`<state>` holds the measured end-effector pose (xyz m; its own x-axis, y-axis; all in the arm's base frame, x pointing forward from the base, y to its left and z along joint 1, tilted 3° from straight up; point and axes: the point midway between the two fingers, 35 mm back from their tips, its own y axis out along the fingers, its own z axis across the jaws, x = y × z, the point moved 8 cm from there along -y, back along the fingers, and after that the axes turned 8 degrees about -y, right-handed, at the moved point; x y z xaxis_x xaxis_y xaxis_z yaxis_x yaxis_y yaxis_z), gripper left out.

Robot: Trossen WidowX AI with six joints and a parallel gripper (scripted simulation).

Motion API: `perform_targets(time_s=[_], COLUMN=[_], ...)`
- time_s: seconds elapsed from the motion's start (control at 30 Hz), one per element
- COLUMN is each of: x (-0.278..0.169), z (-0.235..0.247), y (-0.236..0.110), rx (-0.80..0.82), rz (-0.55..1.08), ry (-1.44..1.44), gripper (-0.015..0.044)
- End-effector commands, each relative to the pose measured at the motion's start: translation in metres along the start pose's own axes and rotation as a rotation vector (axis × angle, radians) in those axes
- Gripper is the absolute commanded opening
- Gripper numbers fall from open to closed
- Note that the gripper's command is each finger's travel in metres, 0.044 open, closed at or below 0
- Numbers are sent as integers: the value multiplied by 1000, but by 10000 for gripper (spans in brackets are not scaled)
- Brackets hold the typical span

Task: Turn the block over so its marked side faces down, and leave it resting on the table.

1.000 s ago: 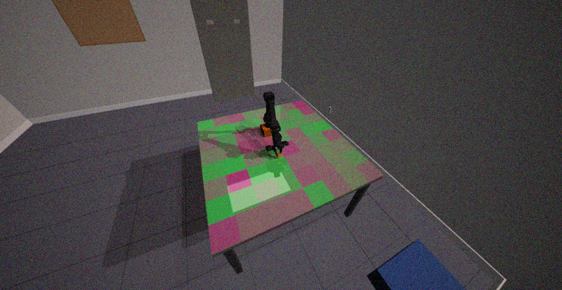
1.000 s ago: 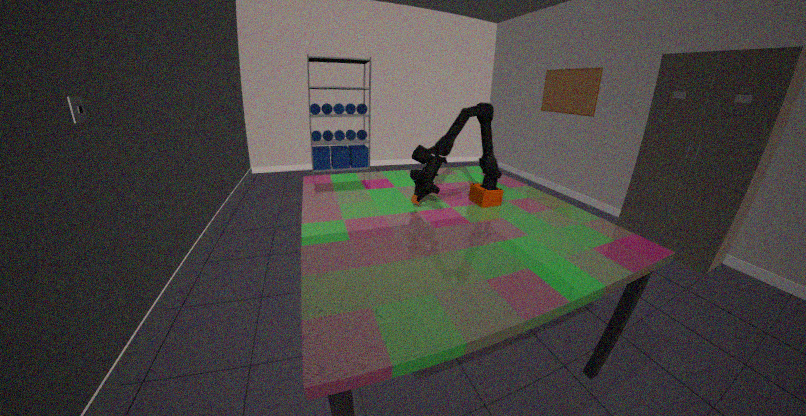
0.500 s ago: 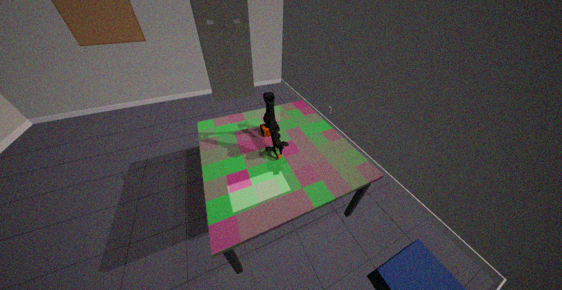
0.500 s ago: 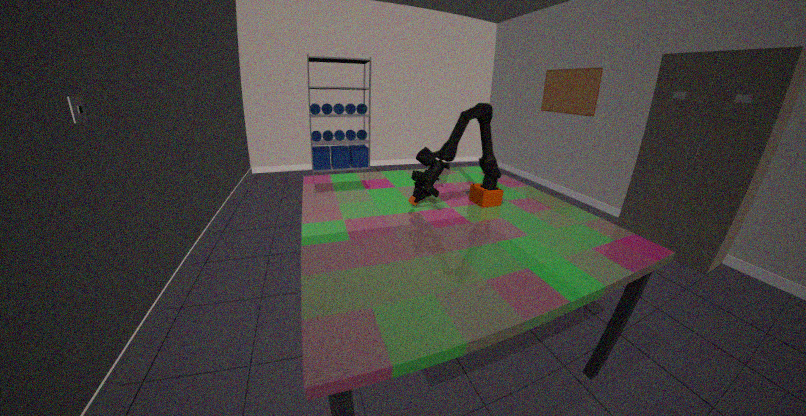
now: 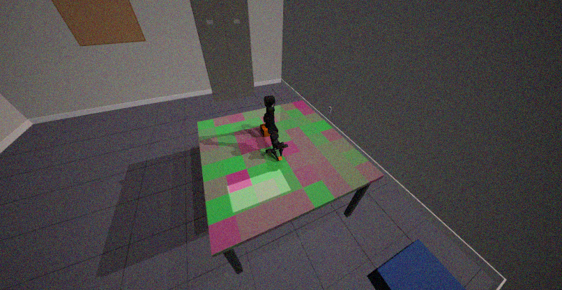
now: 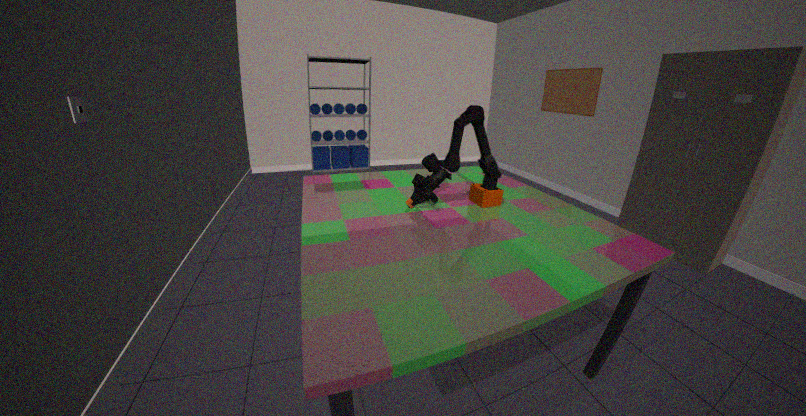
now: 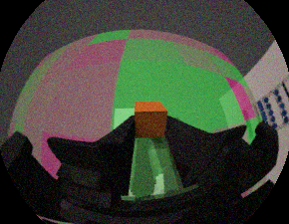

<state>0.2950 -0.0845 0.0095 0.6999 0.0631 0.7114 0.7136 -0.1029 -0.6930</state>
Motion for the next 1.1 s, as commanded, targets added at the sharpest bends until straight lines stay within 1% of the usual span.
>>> perform_targets(time_s=[0.0, 0.43, 0.67, 1.07], x=[-13, -31, -32, -32], z=[3, 7, 8, 8], y=[0, -11, -13, -13], rx=[0, -24, -28, -28], rz=[-43, -211, -241, -241], ry=[7, -1, -1, -1], gripper=[0, 0, 0, 0])
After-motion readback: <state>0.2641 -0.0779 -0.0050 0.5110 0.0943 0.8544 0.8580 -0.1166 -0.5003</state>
